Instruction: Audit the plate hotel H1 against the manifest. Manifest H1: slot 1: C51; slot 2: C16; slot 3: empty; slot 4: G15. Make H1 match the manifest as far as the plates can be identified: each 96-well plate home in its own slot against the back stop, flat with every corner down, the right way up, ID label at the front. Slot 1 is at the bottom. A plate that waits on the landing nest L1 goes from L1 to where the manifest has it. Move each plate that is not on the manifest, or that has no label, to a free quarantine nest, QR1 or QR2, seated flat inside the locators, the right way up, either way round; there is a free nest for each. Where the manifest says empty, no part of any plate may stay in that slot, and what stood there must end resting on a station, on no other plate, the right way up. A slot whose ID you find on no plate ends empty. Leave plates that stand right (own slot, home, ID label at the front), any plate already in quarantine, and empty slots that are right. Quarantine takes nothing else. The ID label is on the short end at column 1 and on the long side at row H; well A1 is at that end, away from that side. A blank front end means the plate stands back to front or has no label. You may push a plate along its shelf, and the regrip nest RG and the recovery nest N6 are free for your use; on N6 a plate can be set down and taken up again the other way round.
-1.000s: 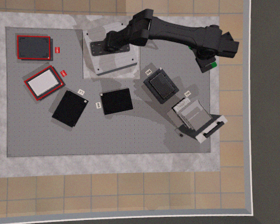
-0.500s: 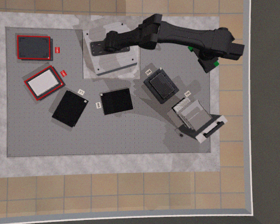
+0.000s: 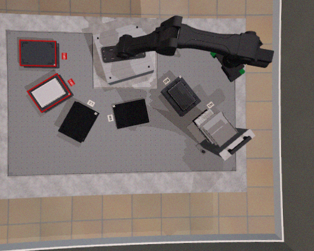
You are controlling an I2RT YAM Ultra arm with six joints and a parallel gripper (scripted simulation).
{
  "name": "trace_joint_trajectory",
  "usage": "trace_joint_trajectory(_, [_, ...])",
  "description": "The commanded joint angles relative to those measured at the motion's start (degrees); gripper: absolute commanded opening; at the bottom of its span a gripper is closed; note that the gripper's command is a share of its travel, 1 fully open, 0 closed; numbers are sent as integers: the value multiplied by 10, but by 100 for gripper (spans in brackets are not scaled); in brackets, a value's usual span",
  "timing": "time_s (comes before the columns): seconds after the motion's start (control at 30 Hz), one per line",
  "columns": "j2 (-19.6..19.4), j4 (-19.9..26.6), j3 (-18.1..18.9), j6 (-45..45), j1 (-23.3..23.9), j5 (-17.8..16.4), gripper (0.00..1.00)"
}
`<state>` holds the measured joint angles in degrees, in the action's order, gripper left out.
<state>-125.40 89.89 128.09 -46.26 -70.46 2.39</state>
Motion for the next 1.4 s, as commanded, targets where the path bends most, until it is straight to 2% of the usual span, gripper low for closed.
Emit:
trace_joint_trajectory(0.0, [4, 1, 5, -1, 0, 0, 100])
trace_joint_trajectory(0.07, [4, 1, 5, -1, 0, 0, 100])
trace_joint_trajectory(0.1, [11, 1, 7, -34, 0, -2, 100])
trace_joint_trajectory(0.2, [17, 0, -26, -35, 1, -2, 100])
trace_joint_trajectory(0.27, [22, -19, -50, -35, 1, -2, 100])
trace_joint_trajectory(0.33, [22, -19, -50, -35, 1, -2, 100])
trace_joint_trajectory(0.83, [36, -141, -186, -38, 4, -2, 100])
trace_joint_trajectory(0.9, [36, -141, -186, -38, 4, -2, 100])
trace_joint_trajectory(1.03, [35, -170, -214, -39, 4, -2, 100])
trace_joint_trajectory(1.37, [35, -170, -215, -39, 4, -2, 100])
